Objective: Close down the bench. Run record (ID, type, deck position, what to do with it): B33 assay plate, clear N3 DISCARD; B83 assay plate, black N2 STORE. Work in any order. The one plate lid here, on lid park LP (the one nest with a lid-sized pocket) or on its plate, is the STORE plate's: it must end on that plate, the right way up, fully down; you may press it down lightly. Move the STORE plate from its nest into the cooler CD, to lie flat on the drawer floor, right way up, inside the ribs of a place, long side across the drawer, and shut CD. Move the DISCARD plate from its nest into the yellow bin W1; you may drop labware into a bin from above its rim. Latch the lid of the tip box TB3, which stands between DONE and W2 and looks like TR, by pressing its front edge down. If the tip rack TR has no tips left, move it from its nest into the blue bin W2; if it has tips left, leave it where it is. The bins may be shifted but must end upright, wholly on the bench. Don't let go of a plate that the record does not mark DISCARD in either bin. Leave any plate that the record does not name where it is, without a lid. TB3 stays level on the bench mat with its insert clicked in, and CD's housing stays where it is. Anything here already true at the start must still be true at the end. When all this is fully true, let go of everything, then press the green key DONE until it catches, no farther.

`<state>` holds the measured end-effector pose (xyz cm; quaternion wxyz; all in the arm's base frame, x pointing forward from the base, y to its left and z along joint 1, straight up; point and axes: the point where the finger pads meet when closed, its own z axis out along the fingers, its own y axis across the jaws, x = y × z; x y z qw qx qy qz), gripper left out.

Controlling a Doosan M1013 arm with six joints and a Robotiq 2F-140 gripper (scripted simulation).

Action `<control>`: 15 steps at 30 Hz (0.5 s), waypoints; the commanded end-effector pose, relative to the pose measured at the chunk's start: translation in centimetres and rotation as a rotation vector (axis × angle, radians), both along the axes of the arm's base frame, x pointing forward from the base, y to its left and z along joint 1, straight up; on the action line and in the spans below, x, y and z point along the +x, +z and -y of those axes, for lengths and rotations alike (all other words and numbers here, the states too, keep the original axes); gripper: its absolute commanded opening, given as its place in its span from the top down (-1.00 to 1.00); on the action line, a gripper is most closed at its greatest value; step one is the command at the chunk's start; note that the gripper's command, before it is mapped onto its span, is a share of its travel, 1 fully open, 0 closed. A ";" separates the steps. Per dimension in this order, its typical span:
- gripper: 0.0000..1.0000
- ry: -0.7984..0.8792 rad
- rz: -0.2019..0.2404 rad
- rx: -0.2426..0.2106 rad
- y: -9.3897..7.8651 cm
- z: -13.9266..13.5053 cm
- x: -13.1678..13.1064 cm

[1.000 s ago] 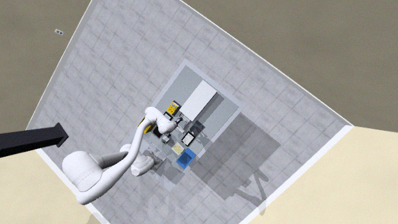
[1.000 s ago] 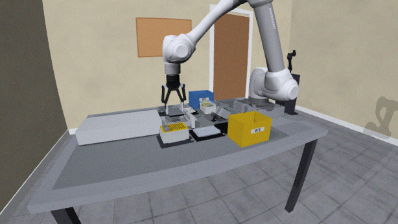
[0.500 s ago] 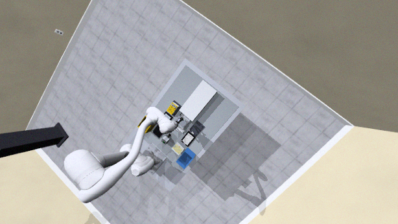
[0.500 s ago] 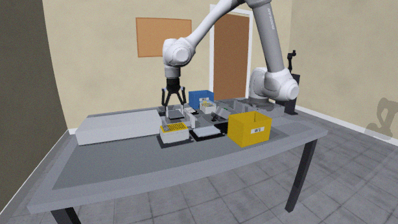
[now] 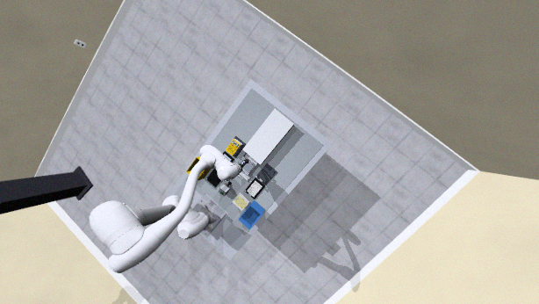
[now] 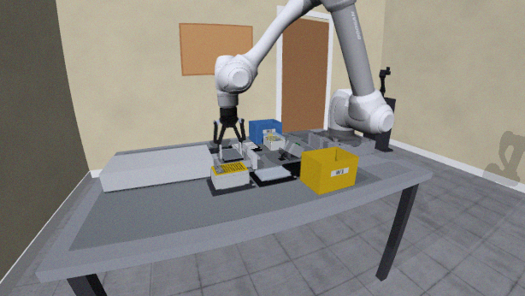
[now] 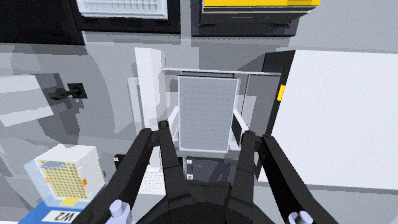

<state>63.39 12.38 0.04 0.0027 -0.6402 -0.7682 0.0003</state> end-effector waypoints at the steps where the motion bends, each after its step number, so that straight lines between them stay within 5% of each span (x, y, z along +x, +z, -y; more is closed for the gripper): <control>1: 1.00 0.000 0.000 0.000 -0.5 0.0 0.0; 15: 1.00 0.000 0.000 0.000 -1.6 0.0 0.0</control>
